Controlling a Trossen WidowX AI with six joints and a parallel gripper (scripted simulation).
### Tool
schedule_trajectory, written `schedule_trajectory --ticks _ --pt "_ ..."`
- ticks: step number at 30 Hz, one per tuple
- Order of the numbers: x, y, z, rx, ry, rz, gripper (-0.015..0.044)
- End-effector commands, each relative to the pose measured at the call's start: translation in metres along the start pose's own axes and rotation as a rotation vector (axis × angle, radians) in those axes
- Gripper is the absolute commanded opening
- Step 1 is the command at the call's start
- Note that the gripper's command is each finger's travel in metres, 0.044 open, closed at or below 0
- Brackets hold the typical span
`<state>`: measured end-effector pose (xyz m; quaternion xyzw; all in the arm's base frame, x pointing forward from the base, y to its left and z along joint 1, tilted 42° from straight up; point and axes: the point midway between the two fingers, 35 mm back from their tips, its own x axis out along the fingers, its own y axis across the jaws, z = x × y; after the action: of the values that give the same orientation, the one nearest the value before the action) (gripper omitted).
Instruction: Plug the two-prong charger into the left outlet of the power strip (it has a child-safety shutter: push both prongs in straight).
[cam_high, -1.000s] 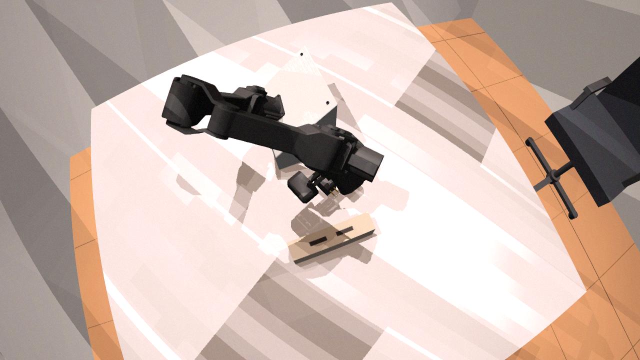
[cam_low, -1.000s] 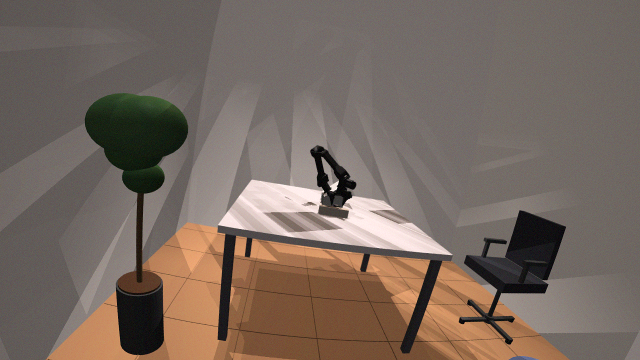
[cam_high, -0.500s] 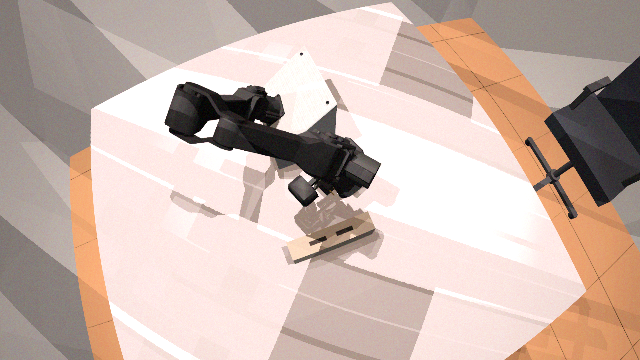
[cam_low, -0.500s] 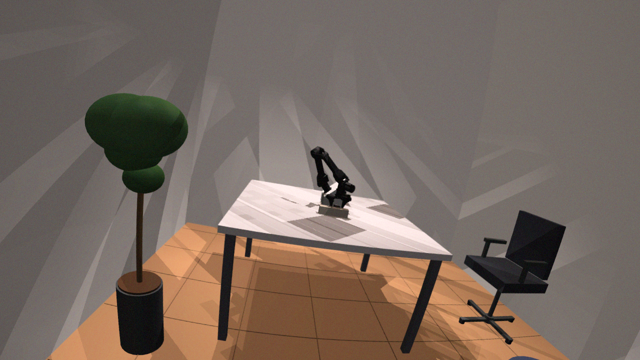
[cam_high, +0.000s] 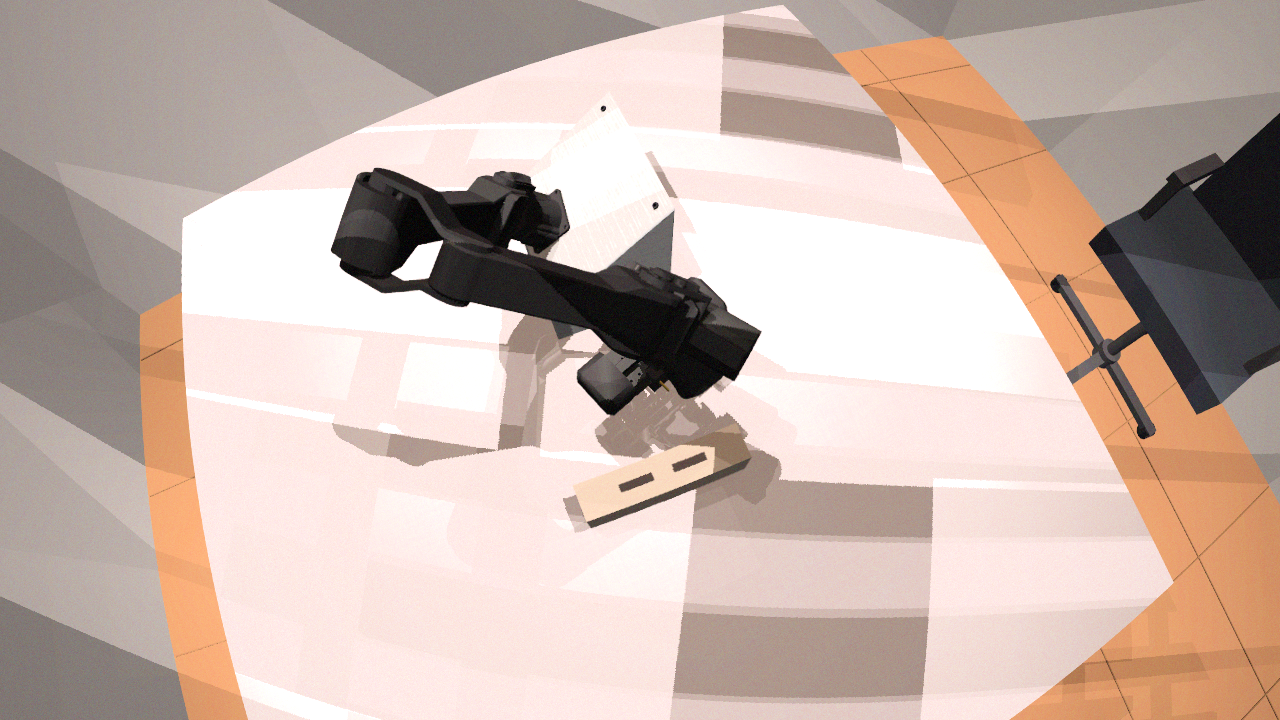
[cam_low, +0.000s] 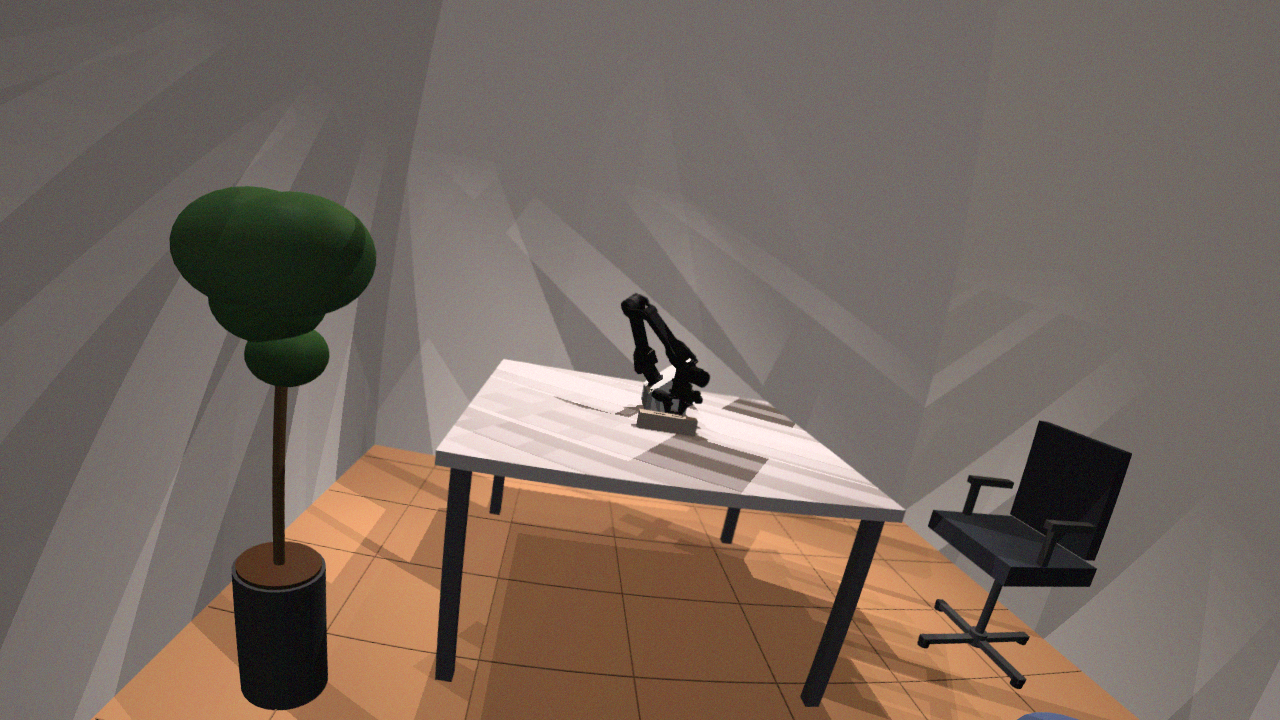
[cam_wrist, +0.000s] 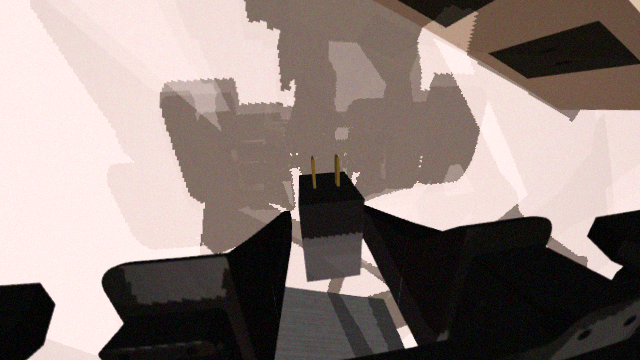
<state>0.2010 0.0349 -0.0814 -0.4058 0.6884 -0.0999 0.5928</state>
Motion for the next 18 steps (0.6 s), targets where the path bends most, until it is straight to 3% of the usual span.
schedule_trajectory --ticks 1,7,11,18 --pt "0.0 0.0 0.0 0.001 0.001 0.001 0.0145" --pt "0.0 0.0 0.0 0.001 0.001 0.001 0.0105" --pt "-0.007 0.0 0.0 0.0 0.001 0.001 0.0" --pt "-0.039 0.001 -0.003 -0.005 0.001 -0.001 0.0"
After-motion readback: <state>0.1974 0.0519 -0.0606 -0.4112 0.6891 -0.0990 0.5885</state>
